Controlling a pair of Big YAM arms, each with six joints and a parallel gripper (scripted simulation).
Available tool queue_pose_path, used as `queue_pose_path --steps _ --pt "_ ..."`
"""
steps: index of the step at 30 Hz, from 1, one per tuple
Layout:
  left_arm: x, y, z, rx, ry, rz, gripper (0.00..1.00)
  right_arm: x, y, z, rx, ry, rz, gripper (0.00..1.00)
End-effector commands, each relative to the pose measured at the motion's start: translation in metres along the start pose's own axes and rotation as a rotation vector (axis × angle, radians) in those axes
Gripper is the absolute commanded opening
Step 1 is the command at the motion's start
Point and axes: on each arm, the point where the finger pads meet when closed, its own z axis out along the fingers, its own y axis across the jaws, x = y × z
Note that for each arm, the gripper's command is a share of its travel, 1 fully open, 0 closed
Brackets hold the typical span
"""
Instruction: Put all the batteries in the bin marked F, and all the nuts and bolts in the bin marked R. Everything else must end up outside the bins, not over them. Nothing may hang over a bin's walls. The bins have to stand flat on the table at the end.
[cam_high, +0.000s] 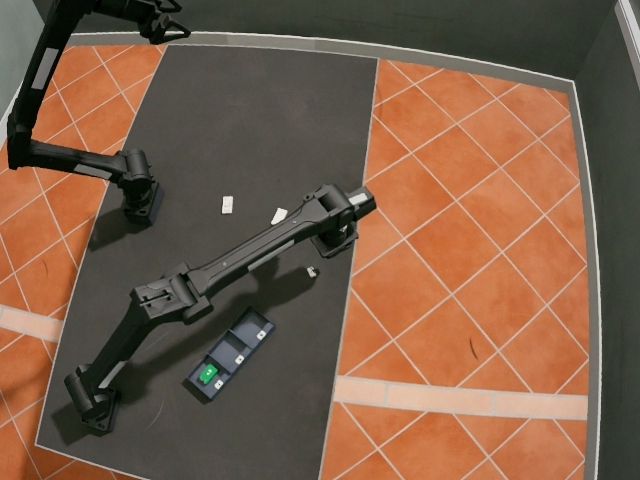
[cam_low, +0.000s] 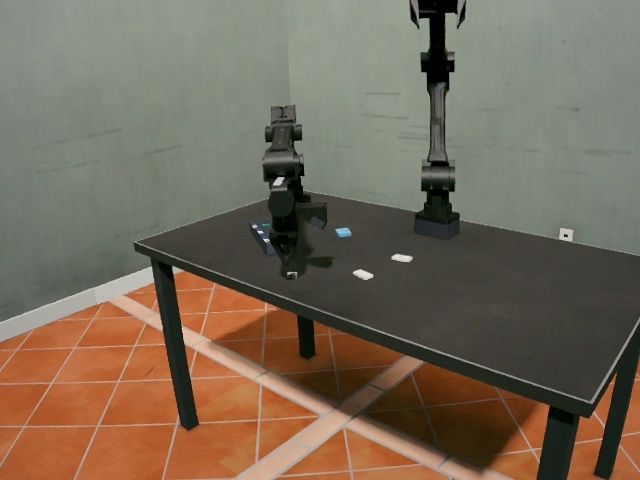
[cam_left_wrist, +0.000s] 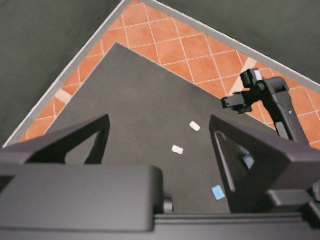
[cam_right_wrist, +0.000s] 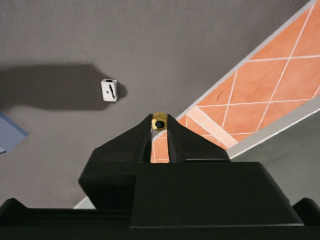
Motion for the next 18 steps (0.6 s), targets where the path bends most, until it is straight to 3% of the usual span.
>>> queue_pose_path --steps 1,18 --pt "-0.0112 0.0011 -0.0256 0.001 -0.053 0.009 1.00 -0.0131 -0.0034 -0.0213 0.039 -0.005 -0.007 0.11" --pt "-0.0112 0.0011 -0.0256 0.001 -0.053 0.009 1.00 -0.0131 -0.0031 -0.0210 0.039 -0.005 -0.007 0.11"
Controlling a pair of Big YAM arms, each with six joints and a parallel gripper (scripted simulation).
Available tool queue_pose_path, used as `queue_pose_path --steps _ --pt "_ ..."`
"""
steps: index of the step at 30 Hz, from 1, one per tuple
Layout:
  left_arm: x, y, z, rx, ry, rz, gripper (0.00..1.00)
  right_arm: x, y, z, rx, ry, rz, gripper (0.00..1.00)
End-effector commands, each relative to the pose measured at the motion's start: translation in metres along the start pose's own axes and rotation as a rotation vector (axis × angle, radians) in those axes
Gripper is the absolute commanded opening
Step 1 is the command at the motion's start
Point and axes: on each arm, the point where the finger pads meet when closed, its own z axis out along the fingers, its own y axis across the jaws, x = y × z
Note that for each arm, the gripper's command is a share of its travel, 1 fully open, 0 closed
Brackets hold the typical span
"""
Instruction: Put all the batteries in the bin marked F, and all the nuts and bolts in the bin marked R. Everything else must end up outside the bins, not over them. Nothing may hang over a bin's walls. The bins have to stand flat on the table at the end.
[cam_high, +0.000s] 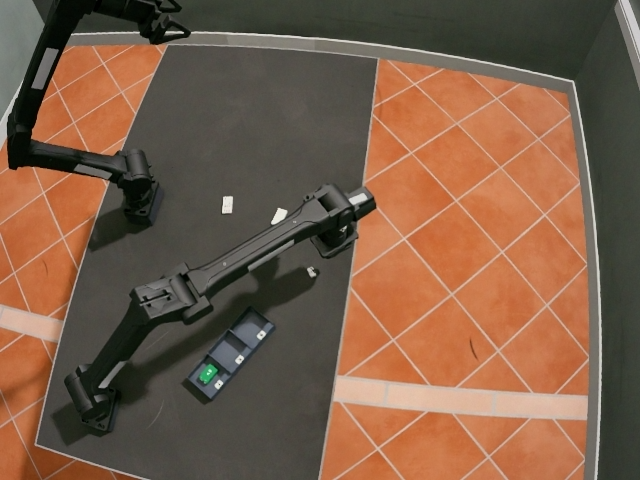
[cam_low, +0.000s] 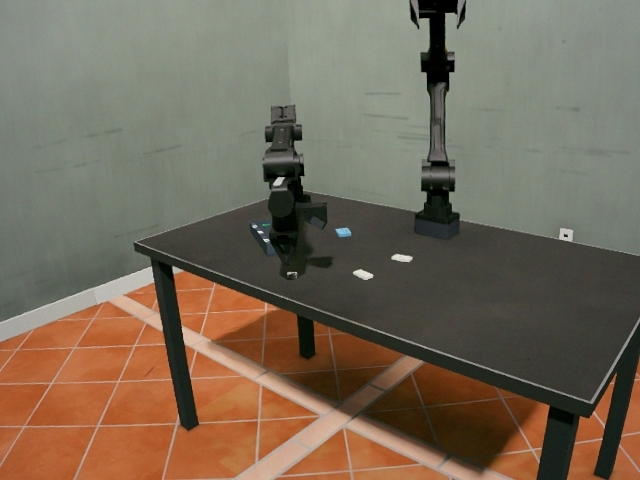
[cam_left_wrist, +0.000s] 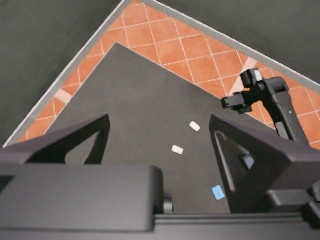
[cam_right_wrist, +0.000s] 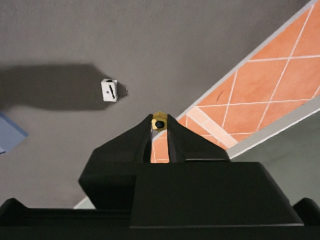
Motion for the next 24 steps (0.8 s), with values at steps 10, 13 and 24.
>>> queue_pose_path --steps 10,13,24 --pt "-0.0112 0.0011 -0.0256 0.001 -0.053 0.009 1.00 -0.0131 -0.0035 -0.0202 0.039 -0.005 -0.007 0.11" --pt "-0.0112 0.0011 -0.0256 0.001 -0.053 0.009 1.00 -0.0130 -0.0031 -0.0217 0.040 -0.005 -0.007 0.11" --pt "-0.0112 0.0011 -0.0256 0.001 -0.053 0.009 1.00 -0.0130 -0.0020 -0.0155 0.030 -0.004 -0.007 0.11"
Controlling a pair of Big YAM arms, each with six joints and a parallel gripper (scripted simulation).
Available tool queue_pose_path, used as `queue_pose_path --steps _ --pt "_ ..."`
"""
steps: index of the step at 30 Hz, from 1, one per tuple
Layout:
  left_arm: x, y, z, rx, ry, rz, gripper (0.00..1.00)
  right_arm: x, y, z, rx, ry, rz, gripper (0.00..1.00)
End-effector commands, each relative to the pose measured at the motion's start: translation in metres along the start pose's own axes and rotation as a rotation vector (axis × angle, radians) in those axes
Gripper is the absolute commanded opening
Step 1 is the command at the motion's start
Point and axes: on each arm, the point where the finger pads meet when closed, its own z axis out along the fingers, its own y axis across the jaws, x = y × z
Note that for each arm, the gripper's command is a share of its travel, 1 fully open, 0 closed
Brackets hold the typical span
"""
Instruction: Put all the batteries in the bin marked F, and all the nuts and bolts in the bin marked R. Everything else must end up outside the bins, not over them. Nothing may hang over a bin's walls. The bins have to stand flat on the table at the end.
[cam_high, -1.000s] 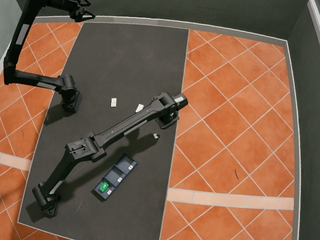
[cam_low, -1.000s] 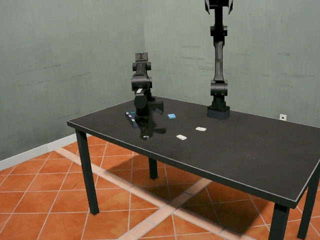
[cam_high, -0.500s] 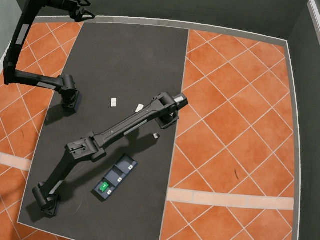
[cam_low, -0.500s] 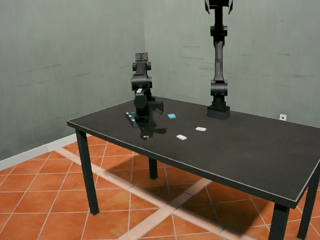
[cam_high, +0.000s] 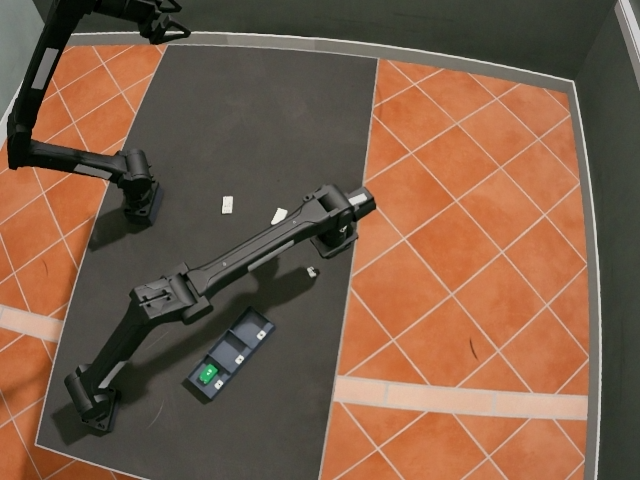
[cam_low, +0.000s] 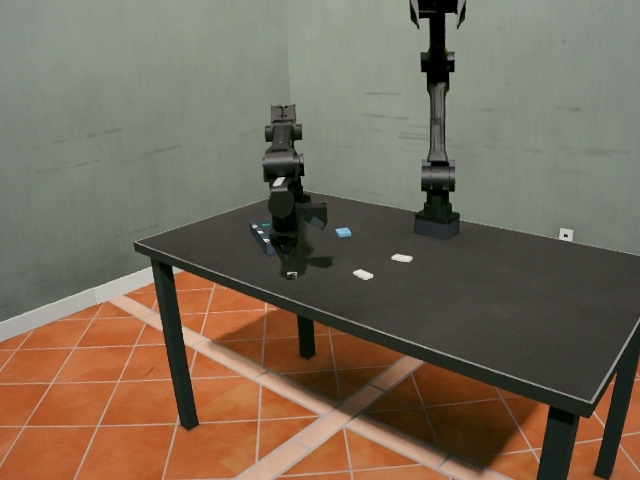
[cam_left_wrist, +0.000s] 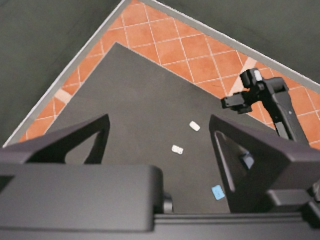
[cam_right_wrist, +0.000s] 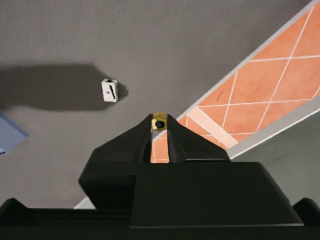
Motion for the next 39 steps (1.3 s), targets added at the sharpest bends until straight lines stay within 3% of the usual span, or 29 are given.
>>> queue_pose_path --steps 1,39 --pt "-0.011 0.001 -0.026 0.001 -0.053 0.009 1.00 -0.013 -0.003 -0.016 0.031 -0.004 -0.007 0.11" --pt "-0.011 0.001 -0.026 0.001 -0.053 0.009 1.00 -0.013 -0.013 -0.008 0.031 -0.004 -0.009 0.11"
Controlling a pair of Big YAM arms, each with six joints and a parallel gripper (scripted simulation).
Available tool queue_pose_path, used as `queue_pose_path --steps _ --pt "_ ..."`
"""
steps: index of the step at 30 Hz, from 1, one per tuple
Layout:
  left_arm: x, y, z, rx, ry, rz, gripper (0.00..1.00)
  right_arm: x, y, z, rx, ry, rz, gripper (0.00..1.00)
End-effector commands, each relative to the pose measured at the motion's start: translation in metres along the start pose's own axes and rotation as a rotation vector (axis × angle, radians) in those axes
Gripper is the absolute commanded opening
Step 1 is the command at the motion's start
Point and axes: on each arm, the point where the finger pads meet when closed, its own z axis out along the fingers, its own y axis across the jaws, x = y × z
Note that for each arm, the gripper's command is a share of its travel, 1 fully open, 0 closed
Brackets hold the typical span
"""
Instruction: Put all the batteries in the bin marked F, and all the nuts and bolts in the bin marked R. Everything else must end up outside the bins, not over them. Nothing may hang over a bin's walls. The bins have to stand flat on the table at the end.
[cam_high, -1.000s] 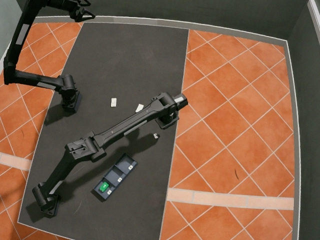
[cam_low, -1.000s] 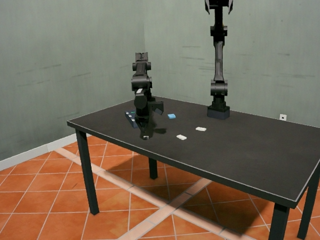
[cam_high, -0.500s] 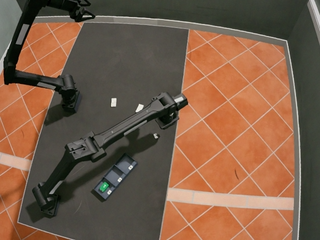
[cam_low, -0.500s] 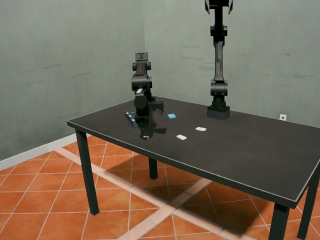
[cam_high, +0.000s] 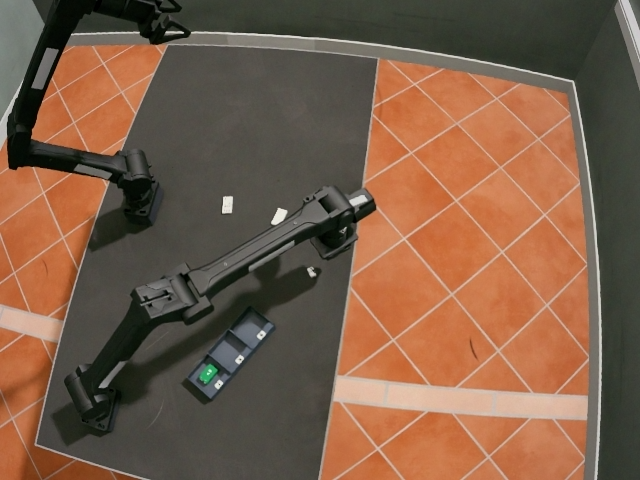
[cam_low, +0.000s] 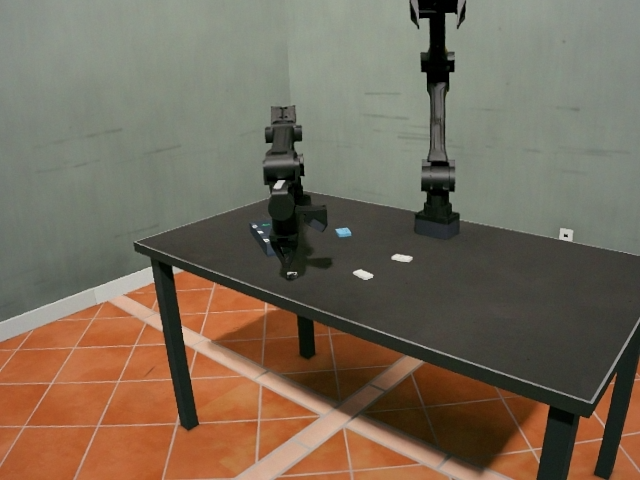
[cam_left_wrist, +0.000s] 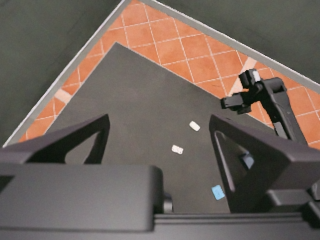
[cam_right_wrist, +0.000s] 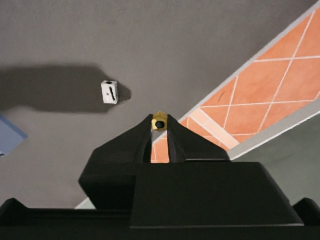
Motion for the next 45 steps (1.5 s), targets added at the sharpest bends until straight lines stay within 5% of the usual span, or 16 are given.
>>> queue_pose_path --steps 1,5,9,32,33,45 --pt "-0.011 0.001 -0.026 0.001 -0.053 0.009 1.00 -0.013 -0.013 -0.015 0.039 -0.005 -0.009 0.11" --pt "-0.011 0.001 -0.026 0.001 -0.053 0.009 1.00 -0.013 -0.016 -0.035 0.065 -0.006 -0.009 0.11" --pt "-0.011 0.001 -0.026 0.001 -0.053 0.009 1.00 -0.013 -0.014 -0.017 0.039 -0.005 -0.009 0.11" --pt "-0.011 0.001 -0.026 0.001 -0.053 0.009 1.00 -0.013 -0.016 -0.023 0.042 -0.005 -0.011 0.11" --pt "-0.011 0.001 -0.026 0.001 -0.053 0.009 1.00 -0.012 -0.005 -0.038 0.058 -0.005 -0.015 0.11" --pt "-0.011 0.001 -0.026 0.001 -0.053 0.009 1.00 0.018 0.065 -0.033 0.055 -0.004 -0.003 0.11"
